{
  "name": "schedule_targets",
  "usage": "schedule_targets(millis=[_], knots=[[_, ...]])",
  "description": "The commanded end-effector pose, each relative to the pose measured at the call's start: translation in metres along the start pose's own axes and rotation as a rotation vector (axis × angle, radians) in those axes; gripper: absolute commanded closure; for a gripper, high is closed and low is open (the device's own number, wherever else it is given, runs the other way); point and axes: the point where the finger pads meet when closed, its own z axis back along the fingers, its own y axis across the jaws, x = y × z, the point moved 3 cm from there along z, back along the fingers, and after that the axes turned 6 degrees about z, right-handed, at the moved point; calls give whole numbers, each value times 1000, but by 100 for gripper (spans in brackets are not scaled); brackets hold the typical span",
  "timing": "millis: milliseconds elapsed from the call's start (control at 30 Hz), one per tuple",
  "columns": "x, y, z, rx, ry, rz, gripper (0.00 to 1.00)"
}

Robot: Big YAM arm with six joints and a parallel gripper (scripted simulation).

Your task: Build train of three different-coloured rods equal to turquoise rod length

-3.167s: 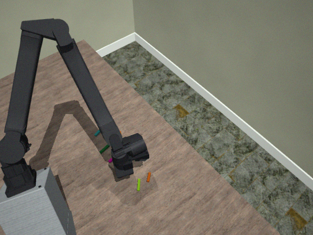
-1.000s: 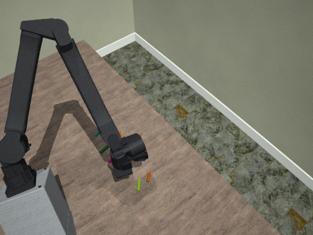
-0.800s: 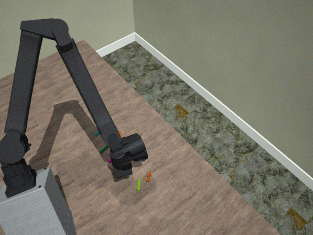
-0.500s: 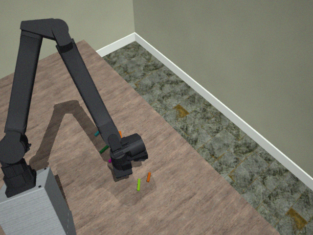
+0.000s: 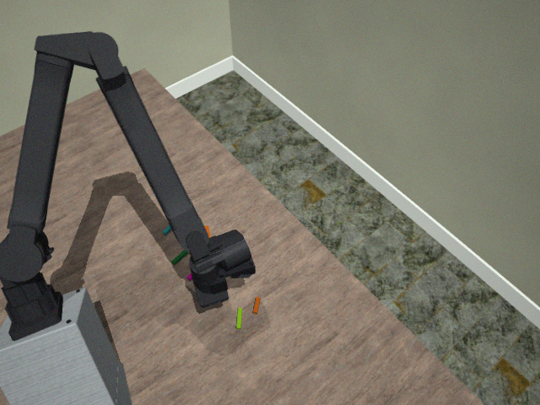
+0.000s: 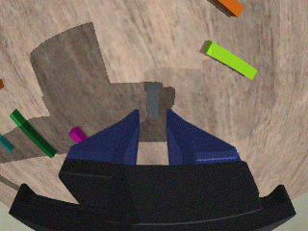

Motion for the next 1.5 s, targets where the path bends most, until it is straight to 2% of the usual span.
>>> schedule_targets(millis=[0,467,967,1467], knots=[[3,6,-1,-2,-6,11,77],[3,6,-1,-2,-7,11,77],[2,3,-17,-2,0,6,77],[2,5,-20,-2,0,6,77]])
